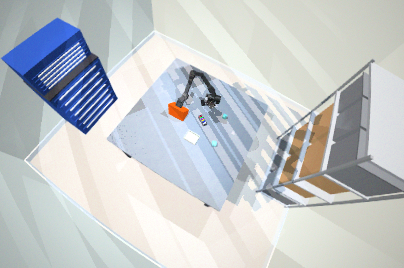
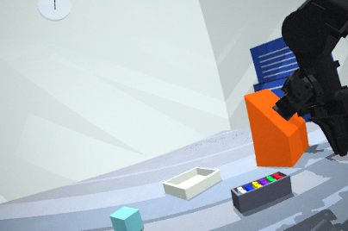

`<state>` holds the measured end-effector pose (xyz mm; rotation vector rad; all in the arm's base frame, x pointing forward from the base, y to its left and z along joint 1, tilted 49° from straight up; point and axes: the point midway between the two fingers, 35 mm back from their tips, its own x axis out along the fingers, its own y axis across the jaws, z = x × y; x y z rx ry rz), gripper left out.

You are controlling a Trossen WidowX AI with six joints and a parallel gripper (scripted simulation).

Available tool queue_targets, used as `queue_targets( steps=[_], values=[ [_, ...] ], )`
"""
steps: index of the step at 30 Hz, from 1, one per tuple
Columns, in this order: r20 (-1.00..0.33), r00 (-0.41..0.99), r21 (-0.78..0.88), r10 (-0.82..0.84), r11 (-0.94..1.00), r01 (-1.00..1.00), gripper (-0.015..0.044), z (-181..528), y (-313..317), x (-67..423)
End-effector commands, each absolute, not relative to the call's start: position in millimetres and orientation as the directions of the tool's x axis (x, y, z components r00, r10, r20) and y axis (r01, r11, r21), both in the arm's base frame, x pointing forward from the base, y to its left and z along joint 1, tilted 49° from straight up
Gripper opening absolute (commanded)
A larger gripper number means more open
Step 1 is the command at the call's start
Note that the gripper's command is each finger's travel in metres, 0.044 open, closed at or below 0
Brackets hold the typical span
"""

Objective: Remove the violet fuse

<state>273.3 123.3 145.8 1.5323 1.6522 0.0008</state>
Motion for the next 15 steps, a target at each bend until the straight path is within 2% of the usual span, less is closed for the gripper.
queue_targets(
  steps=[1,5,6,15],
  values=[
    [-0.629,0.101,0.097,0.77,-0.051,0.994,0.0062,85.0,84.2,279.3],
    [-0.657,0.061,-0.302,0.751,-0.336,0.892,0.0062,35.3,51.7,270.2],
    [-0.659,0.054,-0.356,0.75,-0.375,0.856,0.0062,26.3,45.4,269.3],
    [-0.66,0.048,-0.398,0.749,-0.404,0.824,0.0062,18.7,40.7,268.4]
  ],
)
